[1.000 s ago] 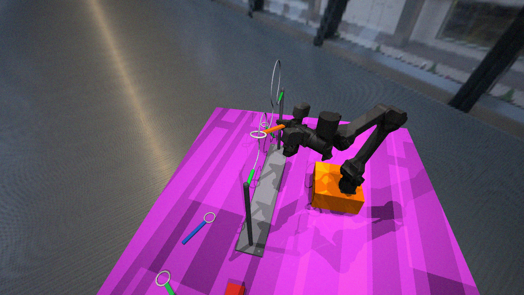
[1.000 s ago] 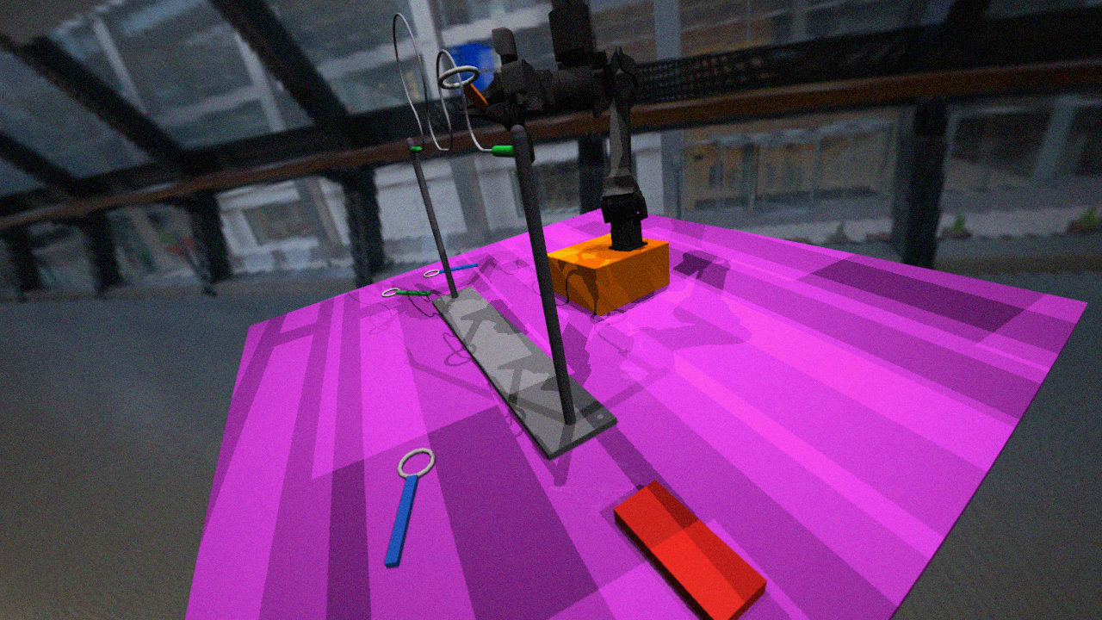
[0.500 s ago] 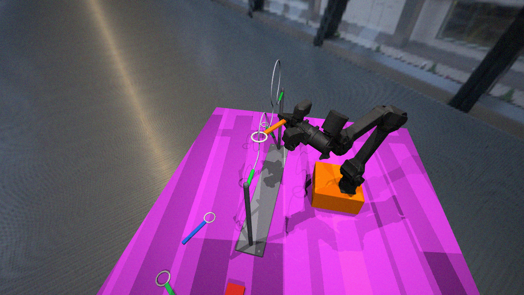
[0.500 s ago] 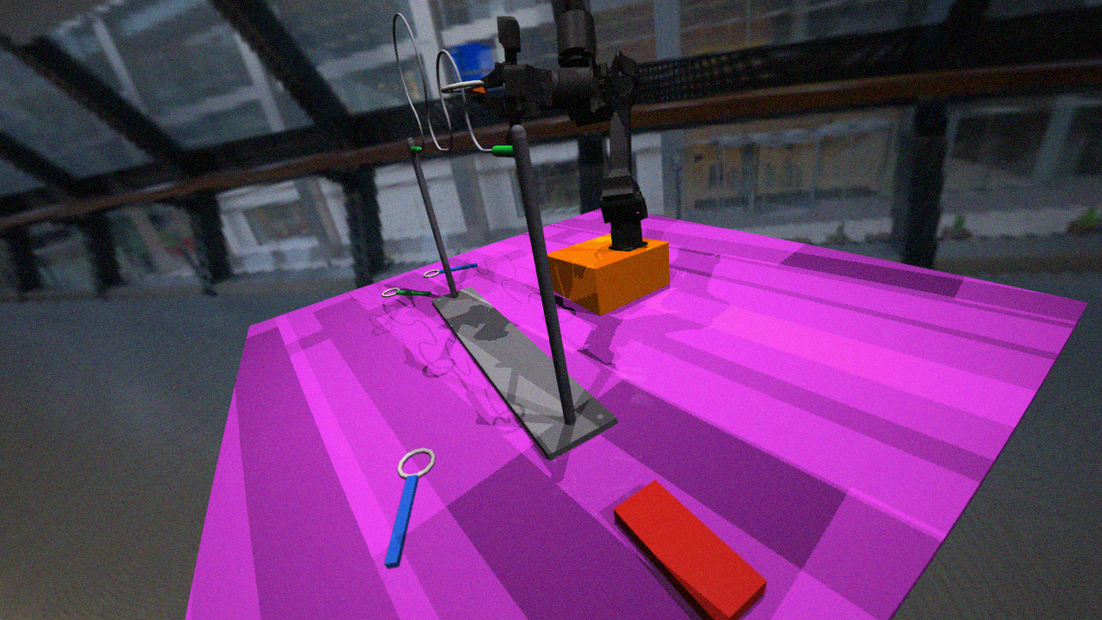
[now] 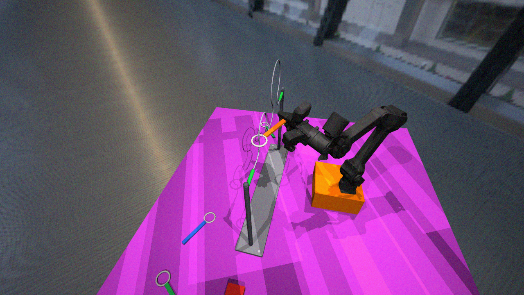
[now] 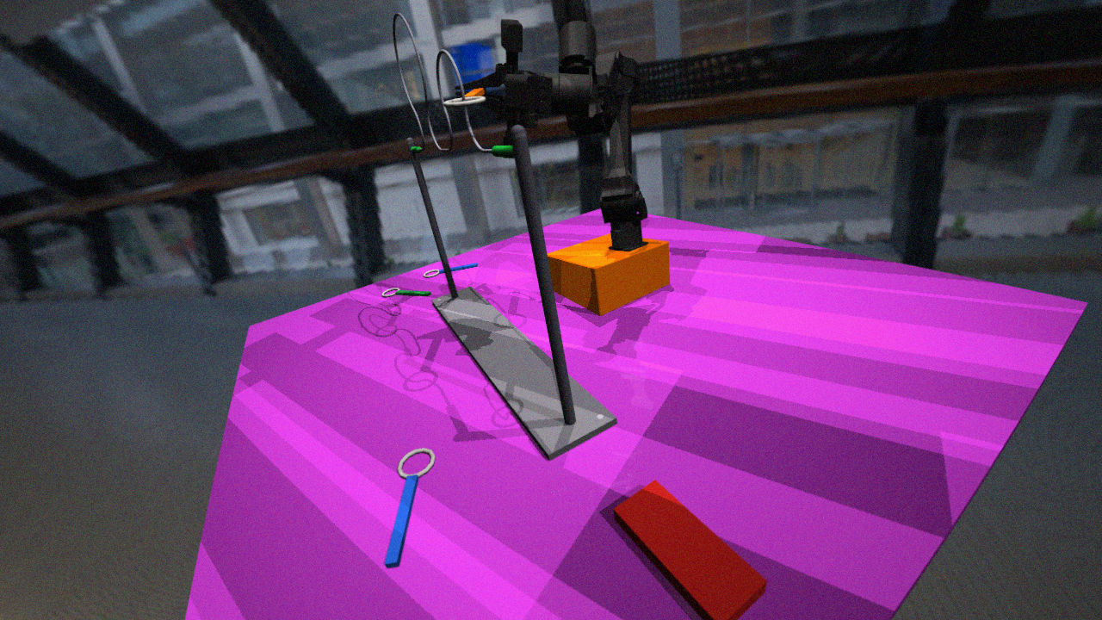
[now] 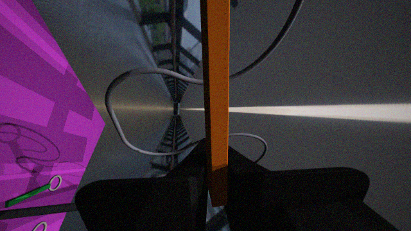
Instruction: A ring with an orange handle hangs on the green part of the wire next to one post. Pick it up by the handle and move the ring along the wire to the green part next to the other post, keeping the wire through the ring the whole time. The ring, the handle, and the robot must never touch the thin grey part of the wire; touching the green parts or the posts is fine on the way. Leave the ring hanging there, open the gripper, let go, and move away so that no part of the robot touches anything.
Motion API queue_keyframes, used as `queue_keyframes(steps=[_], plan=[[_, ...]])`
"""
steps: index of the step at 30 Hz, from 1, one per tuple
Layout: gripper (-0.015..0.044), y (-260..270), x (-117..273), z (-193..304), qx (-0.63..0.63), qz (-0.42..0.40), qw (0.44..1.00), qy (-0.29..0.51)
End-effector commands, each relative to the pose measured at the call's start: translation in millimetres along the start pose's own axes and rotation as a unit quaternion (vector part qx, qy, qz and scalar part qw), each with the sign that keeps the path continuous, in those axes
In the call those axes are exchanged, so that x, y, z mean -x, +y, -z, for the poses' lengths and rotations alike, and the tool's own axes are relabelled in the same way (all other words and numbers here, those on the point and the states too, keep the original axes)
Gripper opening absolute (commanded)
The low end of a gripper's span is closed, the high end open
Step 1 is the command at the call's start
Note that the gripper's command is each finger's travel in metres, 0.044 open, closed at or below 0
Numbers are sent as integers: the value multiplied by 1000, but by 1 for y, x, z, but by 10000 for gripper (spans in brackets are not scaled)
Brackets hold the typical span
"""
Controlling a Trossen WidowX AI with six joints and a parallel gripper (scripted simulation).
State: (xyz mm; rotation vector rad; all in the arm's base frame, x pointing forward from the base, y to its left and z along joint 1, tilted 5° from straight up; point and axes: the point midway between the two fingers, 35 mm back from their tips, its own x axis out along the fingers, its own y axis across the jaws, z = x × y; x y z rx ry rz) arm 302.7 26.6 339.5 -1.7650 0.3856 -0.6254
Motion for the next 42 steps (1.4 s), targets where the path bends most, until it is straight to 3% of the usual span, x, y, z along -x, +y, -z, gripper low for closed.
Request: queue_keyframes(steps=[1, 21, 42], plan=[[-150, 4, 0, -1, 4, 1, 1000, -2], [-150, 54, 9, -5, -116, -66, 991, 15], [-150, 116, 21, -33, -309, -154, 939, 1]])
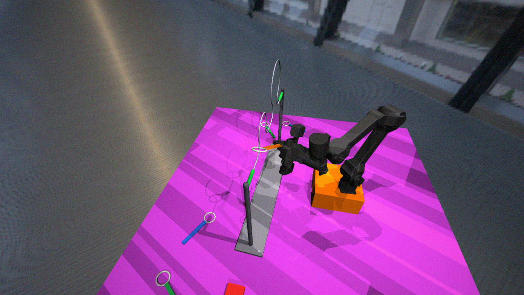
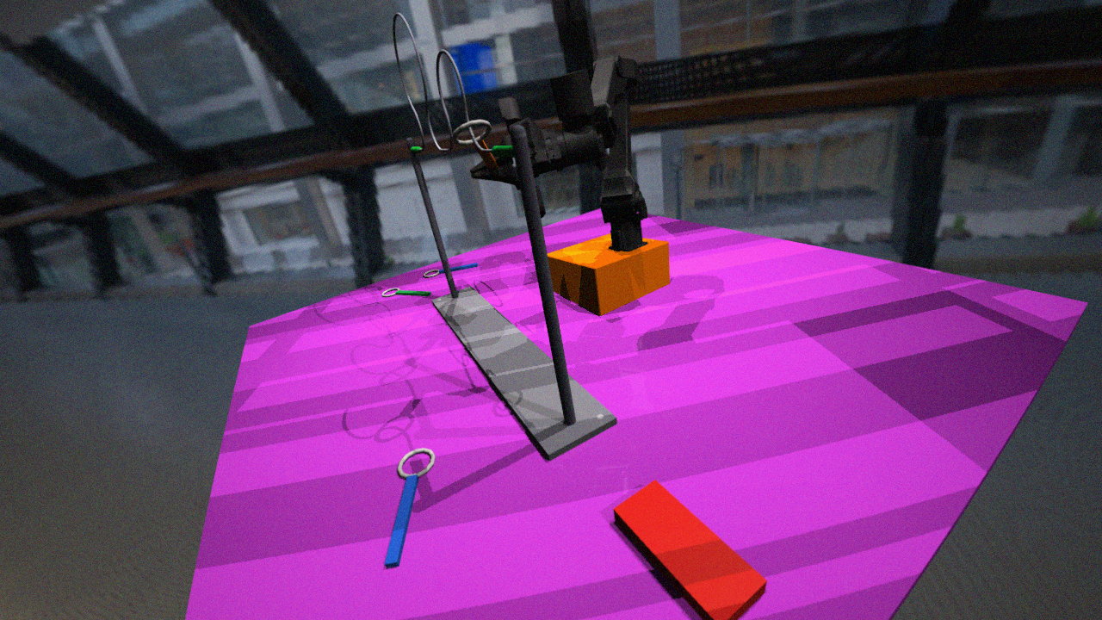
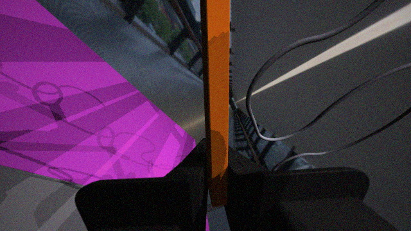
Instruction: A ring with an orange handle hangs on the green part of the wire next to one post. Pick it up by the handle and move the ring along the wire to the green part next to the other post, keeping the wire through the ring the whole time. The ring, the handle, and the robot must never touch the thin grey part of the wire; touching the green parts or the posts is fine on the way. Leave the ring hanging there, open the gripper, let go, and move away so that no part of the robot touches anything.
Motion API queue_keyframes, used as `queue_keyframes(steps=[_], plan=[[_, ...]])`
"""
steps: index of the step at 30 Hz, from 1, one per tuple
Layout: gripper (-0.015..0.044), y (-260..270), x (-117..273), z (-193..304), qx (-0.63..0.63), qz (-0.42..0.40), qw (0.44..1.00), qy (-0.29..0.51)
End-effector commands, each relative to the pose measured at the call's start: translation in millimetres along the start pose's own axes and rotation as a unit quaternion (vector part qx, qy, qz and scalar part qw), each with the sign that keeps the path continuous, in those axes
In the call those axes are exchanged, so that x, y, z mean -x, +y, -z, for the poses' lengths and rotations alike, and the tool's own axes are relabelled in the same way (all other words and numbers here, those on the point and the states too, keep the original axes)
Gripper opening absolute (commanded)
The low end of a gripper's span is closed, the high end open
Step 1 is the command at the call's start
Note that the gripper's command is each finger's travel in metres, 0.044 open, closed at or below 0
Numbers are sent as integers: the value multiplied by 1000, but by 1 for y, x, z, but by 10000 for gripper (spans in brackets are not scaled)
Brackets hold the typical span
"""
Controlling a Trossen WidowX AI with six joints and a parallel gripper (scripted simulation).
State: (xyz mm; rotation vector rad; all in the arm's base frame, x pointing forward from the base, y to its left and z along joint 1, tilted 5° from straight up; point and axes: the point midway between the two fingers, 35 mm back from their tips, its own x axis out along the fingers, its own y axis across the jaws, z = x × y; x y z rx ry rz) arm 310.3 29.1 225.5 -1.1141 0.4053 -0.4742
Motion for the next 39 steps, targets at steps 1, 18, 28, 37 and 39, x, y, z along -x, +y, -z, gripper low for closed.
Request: queue_keyframes(steps=[1, 18, 28, 37, 39], plan=[[-150, 11, 0, -1, -26, -15, 1000, -2], [-150, 72, 15, -15, -205, -97, 974, 21], [-150, 102, 28, -34, -305, -143, 941, 34], [-150, 124, 40, -55, -384, -179, 905, 45], [-150, 127, 43, -59, -396, -185, 898, 47]])
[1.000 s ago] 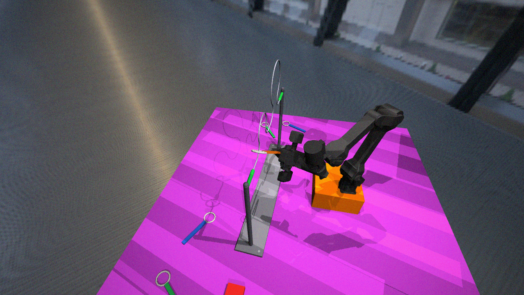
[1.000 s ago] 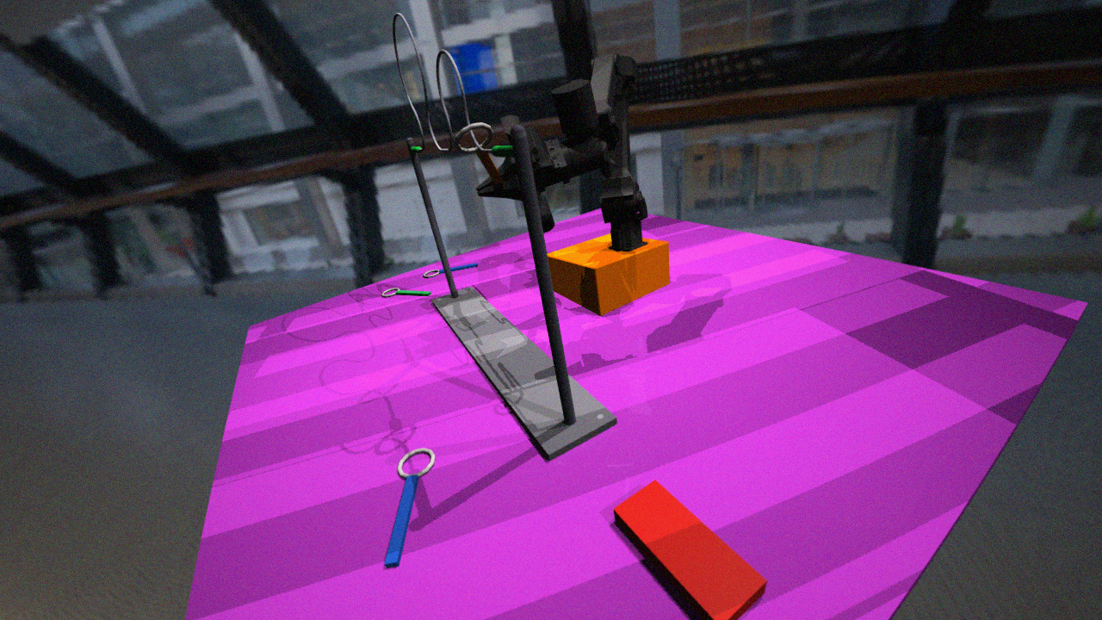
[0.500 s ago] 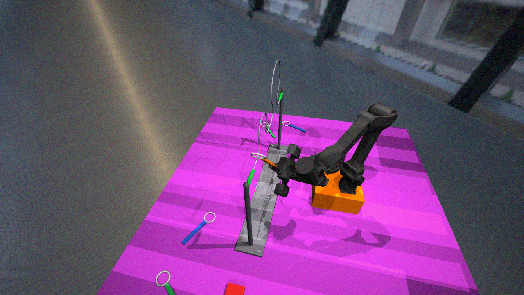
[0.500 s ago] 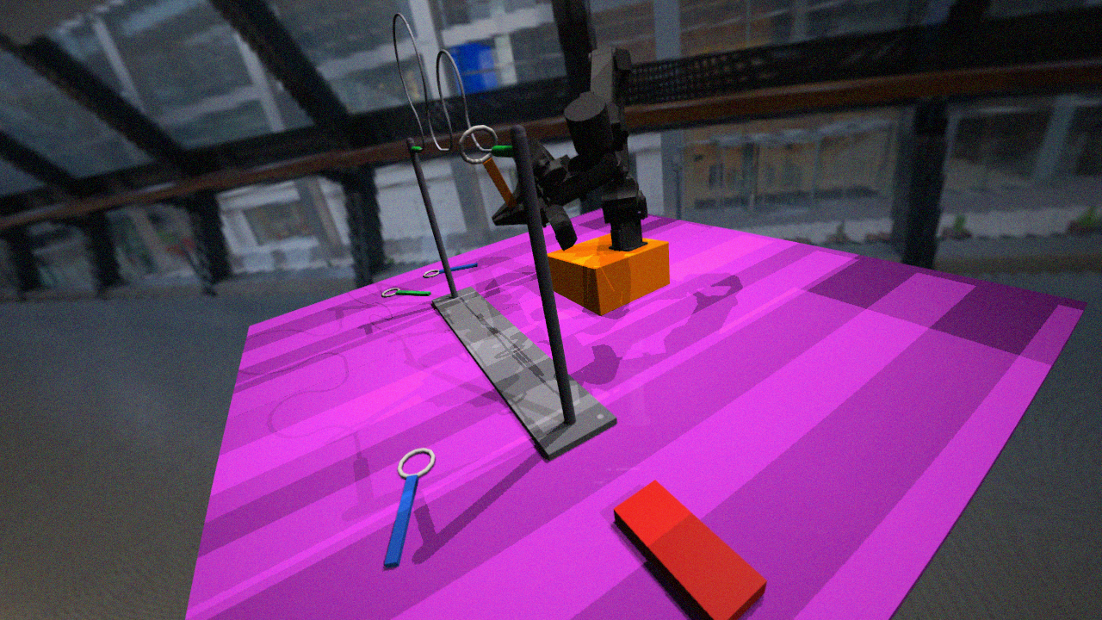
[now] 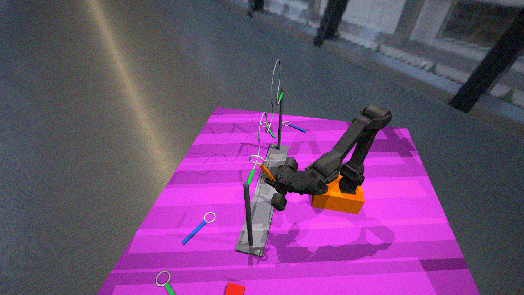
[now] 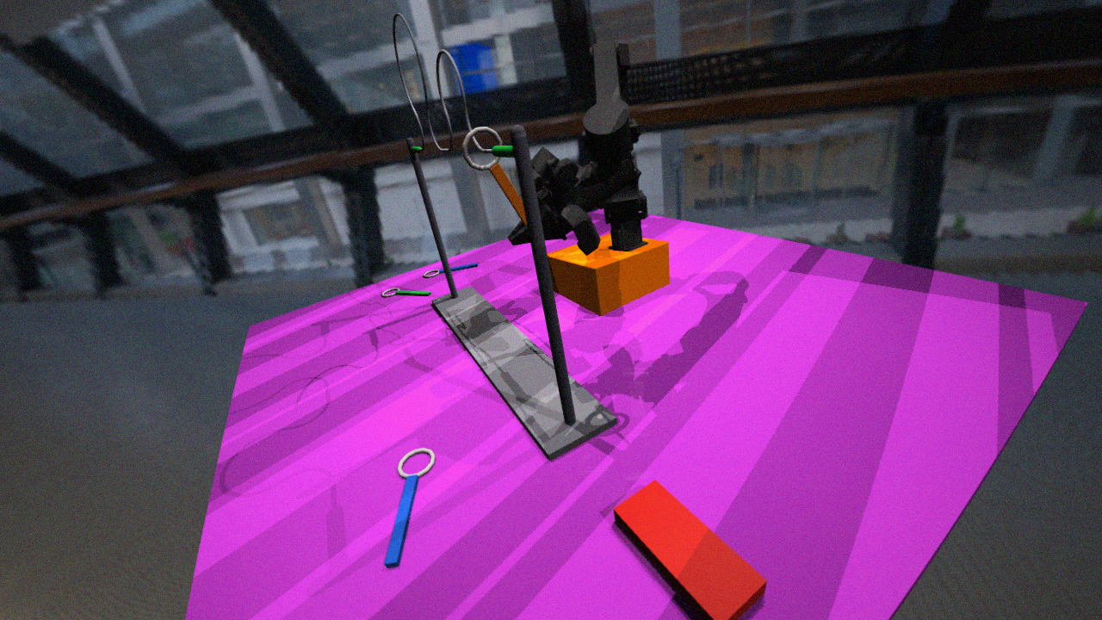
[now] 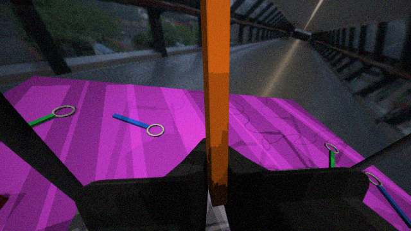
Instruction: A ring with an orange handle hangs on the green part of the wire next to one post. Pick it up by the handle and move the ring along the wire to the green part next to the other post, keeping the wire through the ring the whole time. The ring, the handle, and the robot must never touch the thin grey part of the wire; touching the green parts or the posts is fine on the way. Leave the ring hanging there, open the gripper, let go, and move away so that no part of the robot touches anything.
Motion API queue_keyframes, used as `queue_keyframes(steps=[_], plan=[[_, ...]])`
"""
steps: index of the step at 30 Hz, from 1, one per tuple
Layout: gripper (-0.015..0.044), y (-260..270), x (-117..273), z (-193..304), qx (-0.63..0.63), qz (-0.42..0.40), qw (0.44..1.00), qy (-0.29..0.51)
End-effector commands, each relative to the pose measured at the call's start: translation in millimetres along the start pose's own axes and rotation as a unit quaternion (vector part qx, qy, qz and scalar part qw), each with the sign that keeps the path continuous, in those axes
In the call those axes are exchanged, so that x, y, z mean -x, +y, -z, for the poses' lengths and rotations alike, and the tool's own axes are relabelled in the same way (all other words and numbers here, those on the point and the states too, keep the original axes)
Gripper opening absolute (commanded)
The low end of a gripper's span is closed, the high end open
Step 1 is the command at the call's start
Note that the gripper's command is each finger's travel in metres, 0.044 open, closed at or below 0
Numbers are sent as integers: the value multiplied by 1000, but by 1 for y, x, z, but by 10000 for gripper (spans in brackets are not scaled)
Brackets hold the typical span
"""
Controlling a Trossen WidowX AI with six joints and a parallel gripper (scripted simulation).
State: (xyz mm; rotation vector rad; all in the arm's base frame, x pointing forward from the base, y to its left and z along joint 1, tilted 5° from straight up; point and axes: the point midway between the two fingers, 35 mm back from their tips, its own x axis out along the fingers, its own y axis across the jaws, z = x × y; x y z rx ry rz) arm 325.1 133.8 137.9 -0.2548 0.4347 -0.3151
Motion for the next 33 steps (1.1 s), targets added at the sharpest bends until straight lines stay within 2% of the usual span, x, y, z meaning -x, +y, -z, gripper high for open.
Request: queue_keyframes(steps=[1, 14, 33], plan=[[-150, 12, 1, 0, -26, -13, 1000, 5], [-150, 39, 7, -3, -77, -37, 996, 11], [-150, 60, 11, -7, -88, -42, 995, 12]])
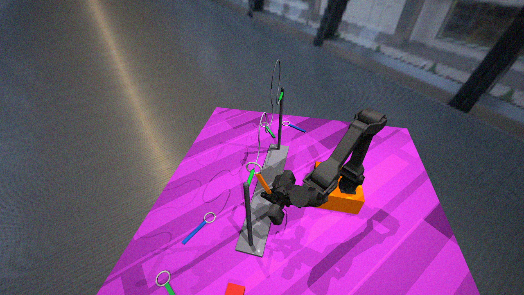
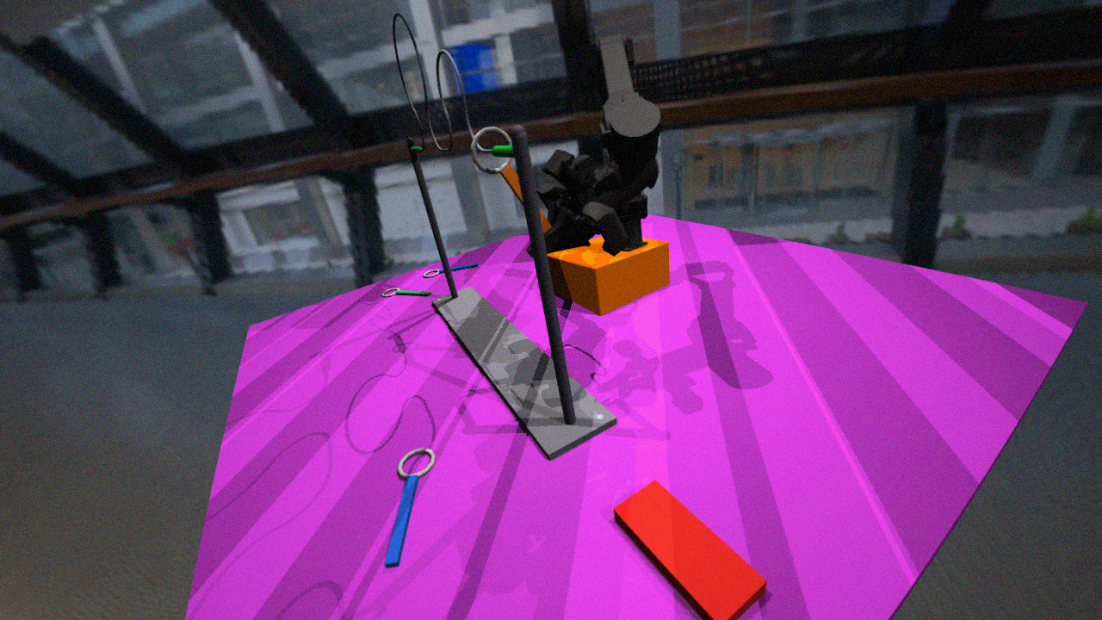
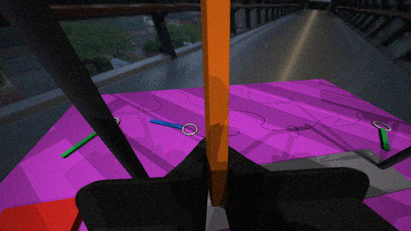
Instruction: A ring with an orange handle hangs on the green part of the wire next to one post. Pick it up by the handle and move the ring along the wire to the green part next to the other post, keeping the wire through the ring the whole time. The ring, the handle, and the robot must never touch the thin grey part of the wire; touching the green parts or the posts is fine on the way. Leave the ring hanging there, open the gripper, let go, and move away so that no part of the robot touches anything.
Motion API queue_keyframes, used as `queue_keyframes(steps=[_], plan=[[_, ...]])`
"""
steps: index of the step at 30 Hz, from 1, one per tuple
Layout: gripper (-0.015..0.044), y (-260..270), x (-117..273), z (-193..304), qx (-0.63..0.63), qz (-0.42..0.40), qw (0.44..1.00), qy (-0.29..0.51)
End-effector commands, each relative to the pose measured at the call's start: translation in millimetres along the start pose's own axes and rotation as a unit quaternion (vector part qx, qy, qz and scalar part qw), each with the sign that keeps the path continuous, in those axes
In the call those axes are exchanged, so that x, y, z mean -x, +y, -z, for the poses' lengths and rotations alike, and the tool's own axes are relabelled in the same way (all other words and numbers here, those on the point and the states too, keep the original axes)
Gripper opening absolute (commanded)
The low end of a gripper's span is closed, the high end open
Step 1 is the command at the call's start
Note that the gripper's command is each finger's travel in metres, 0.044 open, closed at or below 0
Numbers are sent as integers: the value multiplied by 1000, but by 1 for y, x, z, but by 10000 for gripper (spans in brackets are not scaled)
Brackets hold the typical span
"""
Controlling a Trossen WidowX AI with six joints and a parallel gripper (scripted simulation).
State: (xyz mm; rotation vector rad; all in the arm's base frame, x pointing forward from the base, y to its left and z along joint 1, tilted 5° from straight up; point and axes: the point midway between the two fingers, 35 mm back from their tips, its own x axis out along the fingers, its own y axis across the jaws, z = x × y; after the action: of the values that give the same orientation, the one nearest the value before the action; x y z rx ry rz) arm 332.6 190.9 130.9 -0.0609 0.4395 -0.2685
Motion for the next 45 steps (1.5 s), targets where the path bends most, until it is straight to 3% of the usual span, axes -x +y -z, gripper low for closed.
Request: queue_keyframes(steps=[1, 45], plan=[[-150, 4, 0, 0, -1, 2, 1000, -1], [-150, 25, -3, 14, -2, 2, 1000, -2]])
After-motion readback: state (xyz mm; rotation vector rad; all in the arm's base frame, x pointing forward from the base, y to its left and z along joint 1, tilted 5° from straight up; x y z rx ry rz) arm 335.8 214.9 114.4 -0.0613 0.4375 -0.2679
